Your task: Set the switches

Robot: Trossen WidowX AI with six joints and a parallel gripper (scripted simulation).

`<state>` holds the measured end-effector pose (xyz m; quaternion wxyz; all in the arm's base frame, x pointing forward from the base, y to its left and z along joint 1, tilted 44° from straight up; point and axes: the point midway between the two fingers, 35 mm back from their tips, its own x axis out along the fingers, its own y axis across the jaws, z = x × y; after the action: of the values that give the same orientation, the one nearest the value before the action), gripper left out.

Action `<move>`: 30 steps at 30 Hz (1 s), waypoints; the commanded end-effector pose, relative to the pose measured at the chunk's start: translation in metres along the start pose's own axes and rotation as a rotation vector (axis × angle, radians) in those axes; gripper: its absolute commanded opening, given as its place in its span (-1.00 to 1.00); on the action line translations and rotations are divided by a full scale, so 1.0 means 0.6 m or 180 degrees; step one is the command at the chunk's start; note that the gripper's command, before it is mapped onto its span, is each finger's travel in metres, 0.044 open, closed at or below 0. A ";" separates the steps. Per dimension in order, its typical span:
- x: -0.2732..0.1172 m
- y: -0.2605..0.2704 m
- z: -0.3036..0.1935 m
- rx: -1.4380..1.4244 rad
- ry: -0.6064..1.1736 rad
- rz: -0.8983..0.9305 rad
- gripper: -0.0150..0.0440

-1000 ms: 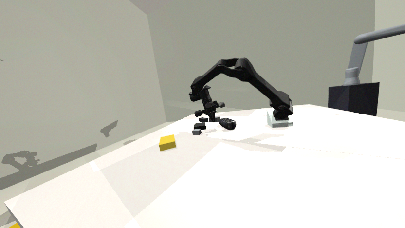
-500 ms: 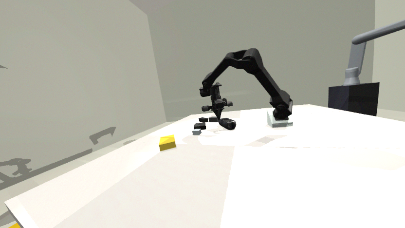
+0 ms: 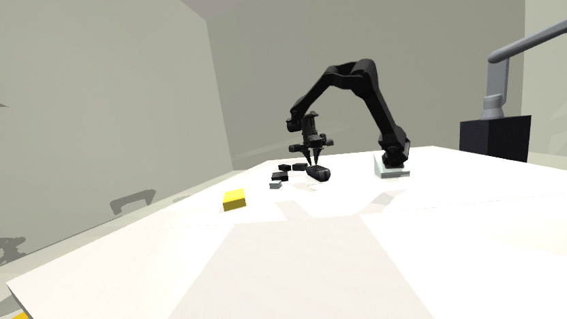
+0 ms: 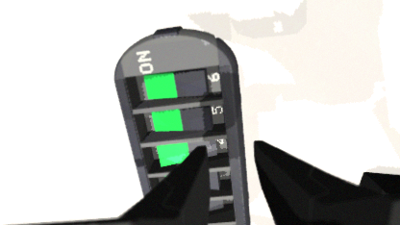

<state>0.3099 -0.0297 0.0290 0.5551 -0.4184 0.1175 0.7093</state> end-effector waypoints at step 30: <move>0.028 0.041 0.052 -0.0019 0.0037 -0.0030 1.00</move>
<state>0.2737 -0.0114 0.0320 0.5553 -0.4275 0.1170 0.7037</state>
